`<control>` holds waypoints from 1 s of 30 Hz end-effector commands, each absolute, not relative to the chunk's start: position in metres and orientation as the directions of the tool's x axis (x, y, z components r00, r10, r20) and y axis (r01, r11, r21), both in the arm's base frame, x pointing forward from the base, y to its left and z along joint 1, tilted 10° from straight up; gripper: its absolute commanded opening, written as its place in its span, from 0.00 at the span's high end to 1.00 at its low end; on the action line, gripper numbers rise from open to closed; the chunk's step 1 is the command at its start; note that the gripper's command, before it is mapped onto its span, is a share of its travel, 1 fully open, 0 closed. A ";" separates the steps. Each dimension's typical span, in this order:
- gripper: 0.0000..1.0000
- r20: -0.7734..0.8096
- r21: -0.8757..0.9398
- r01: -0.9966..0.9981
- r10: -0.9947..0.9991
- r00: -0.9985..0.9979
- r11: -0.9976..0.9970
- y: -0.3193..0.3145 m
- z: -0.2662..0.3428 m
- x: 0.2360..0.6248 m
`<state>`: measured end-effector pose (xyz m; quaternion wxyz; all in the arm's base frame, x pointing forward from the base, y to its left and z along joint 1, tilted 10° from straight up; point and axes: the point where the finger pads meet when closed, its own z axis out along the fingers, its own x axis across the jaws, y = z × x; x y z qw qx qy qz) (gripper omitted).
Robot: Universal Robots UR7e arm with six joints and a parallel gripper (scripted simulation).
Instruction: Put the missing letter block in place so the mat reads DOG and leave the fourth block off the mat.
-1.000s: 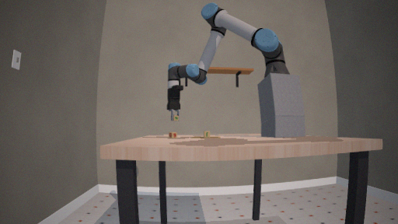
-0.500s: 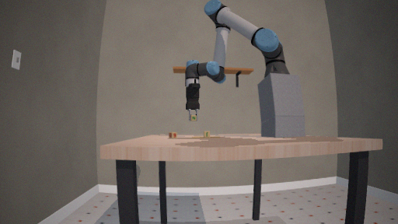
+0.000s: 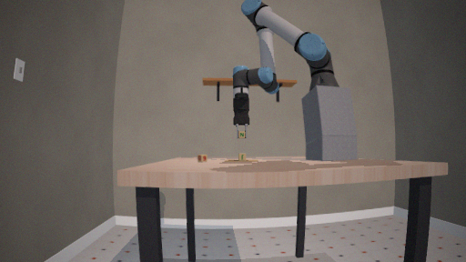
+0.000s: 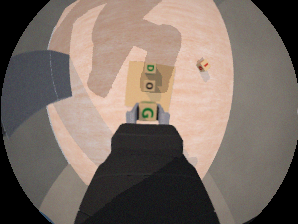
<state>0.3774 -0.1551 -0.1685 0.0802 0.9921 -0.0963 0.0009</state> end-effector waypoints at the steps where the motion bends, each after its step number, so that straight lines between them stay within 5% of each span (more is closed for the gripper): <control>1: 0.43 0.028 0.172 -0.202 -0.200 0.979 -0.964 -0.159 -0.165 0.378; 30: 0.43 0.028 0.172 -0.202 -0.200 0.979 -0.964 -0.165 -0.196 0.378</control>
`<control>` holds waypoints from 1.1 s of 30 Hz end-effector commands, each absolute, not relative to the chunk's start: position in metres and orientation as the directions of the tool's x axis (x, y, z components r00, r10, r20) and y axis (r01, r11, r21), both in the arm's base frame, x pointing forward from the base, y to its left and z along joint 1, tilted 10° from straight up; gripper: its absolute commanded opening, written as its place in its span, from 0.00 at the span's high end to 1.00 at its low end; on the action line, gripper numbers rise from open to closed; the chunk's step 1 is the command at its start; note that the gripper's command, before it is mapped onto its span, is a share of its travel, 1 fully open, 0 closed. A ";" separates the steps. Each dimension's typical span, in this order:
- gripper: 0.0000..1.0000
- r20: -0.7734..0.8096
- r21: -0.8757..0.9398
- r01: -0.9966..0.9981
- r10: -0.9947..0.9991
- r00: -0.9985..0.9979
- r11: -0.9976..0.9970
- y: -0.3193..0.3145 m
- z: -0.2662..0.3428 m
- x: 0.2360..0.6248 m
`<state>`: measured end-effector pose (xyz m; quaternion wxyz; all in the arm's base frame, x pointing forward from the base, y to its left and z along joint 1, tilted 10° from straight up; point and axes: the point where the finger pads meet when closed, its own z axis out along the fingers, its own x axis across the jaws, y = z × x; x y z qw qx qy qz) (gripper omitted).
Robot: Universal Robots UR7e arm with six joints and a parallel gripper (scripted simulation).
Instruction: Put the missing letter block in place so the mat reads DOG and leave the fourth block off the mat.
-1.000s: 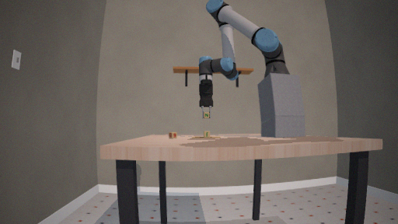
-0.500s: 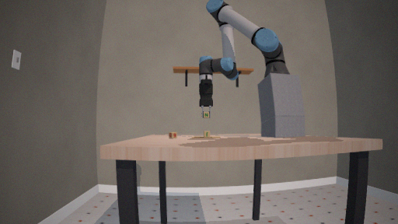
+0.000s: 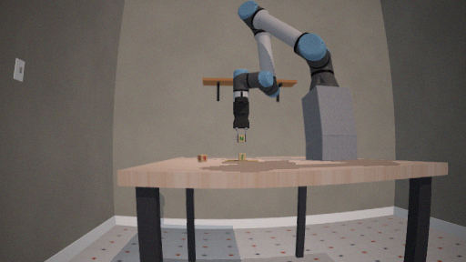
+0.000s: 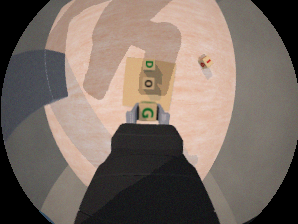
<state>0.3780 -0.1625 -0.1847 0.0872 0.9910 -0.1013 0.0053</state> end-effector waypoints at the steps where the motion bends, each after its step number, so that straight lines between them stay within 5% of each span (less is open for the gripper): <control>1: 0.43 0.028 0.172 -0.202 -0.200 0.979 -0.964 -0.165 -0.196 0.378; 33: 0.43 0.028 0.172 -0.202 -0.200 0.979 -0.964 -0.176 -0.260 0.377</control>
